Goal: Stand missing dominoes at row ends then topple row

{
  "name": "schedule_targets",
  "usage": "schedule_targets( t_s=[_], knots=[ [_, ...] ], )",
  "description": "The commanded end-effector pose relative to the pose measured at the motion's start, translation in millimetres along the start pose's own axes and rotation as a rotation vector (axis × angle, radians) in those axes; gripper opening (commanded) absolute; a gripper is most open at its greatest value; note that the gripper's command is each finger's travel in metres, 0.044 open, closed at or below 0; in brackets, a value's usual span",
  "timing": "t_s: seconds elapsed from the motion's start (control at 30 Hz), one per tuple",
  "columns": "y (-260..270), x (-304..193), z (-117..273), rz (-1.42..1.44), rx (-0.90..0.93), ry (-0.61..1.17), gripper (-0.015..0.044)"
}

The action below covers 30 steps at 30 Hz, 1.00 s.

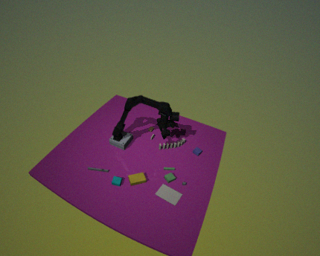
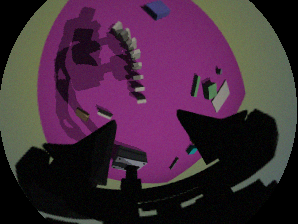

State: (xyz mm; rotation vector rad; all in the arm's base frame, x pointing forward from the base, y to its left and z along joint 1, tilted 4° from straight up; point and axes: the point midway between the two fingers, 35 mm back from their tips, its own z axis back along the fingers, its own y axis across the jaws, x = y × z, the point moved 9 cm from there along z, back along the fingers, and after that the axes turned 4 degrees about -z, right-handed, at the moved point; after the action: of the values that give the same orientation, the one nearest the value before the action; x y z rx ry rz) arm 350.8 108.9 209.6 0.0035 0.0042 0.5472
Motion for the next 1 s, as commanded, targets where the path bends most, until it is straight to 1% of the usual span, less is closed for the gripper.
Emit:
schedule_targets(
  t_s=[0.0, 0.1, 0.17, 0.5, 0.87, 0.97],
  knots=[
    [0.5, -3.1, 6.7, 0.001, 0.006, 0.022, 0.0440],
    [0.5, -3.1, 6.7, 0.001, 0.006, 0.022, 0.0440],
    [3.9, -3.5, 4.9, -0.054, 0.005, 0.022, 0.0440],
    [53.6, -16.1, -22.4, -0.882, 0.001, 0.025, 0.0440],
    [103.3, -43.7, -54.0, -1.809, -0.009, 0.032, 0.0440],
    [113.3, -51.8, -61.2, -1.988, -0.012, 0.034, 0.0440]
  ],
)
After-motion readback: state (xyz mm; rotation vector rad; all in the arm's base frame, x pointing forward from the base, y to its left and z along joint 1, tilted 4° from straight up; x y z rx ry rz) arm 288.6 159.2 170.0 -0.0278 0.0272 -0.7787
